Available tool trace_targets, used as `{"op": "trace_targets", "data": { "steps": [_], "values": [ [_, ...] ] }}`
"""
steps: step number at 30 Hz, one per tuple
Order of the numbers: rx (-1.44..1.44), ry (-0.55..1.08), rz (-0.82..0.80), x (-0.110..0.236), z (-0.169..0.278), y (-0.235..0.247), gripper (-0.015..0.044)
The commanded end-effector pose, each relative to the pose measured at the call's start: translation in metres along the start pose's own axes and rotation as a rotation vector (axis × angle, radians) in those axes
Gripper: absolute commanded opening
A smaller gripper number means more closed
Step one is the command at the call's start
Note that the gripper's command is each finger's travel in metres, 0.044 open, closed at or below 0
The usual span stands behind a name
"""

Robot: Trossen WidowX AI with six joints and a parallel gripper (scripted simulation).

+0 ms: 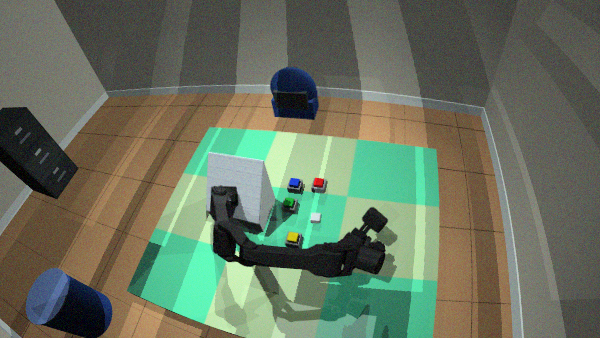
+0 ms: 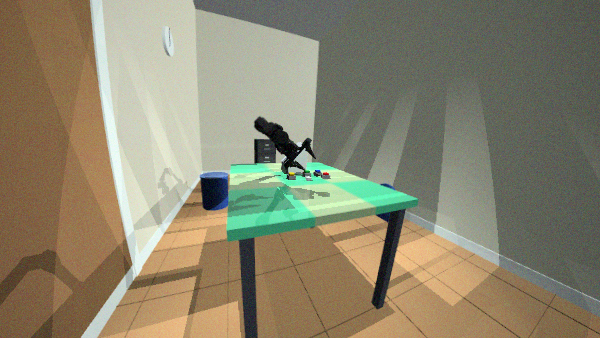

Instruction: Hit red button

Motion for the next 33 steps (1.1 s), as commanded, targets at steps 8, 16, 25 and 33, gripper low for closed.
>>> {"op": "trace_targets", "data": {
  "steps": [8,16,25,33],
  "values": [
    [0.216,0.323,0.372,-0.105,0.129,0.119,0.0400],
    [0.563,0.326,0.801,-0.151,0.278,0.169,0.0400],
    [0.609,0.308,0.848,-0.163,0.294,0.160,0.0348],
    [0.608,0.307,0.851,-0.192,0.295,0.122,0.0138]
  ]
}}
Point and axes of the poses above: the point midway between the two fingers, 35 mm back from their tips, its own x axis back along the fingers, its own y axis across the jaws, z = x × y, the point moved 10 cm from there along x, back along the fingers, and after that the axes turned 13 degrees about x, right-handed, at the moved point
